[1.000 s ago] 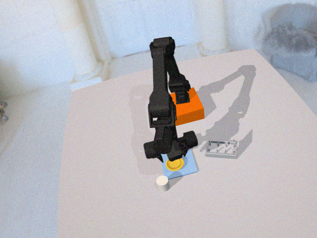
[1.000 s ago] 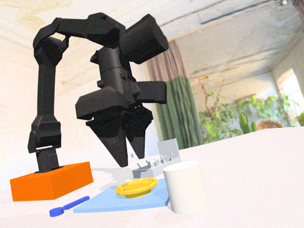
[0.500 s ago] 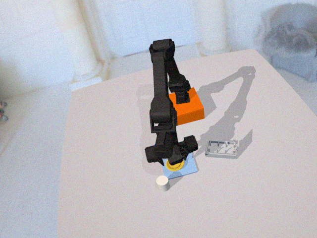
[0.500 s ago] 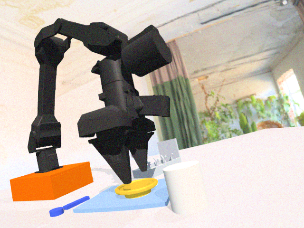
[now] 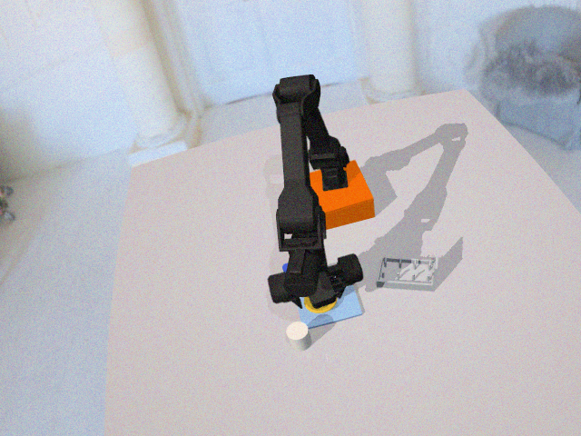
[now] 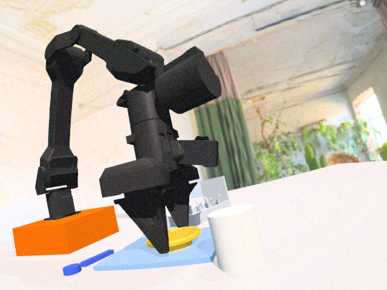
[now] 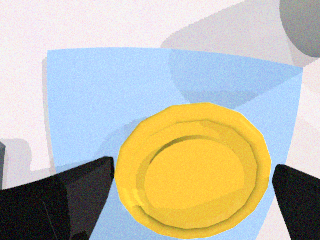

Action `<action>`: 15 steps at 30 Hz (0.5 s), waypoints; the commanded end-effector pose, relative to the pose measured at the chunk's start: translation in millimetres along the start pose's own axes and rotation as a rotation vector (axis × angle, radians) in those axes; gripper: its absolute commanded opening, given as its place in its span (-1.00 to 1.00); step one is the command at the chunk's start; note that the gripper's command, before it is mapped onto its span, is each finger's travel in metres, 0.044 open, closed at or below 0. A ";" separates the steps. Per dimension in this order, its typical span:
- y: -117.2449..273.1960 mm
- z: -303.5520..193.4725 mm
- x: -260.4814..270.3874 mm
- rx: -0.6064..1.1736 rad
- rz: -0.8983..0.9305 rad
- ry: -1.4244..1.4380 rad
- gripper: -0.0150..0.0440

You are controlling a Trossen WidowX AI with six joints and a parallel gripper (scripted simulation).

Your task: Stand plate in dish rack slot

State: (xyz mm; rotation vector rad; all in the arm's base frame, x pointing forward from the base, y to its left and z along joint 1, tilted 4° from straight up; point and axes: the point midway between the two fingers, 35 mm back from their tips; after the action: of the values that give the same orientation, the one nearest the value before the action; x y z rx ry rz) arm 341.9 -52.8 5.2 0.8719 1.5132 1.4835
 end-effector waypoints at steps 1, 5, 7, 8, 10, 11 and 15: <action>-5.1 -2.1 2.0 0.009 0.009 0.005 0.85; -5.1 -2.1 2.0 0.009 0.009 0.005 0.85; -5.1 -2.1 2.0 0.009 0.009 0.005 0.83; -5.1 -2.1 2.0 0.009 0.009 0.005 0.80; -5.1 -2.1 2.0 0.009 0.009 0.005 0.76; -5.1 -2.1 2.0 0.009 0.009 0.005 0.74; -5.1 -2.1 2.0 0.009 0.009 0.005 0.65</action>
State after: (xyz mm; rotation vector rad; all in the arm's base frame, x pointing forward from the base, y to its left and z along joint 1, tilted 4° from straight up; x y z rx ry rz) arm 339.9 -52.2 1.7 0.8816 1.5169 1.4856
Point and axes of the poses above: the point midway between the two fingers, 35 mm back from their tips, its own y axis back along the fingers, its own x axis across the jaws, z = x × y, and after that the axes turned 13 degrees about y, right-handed
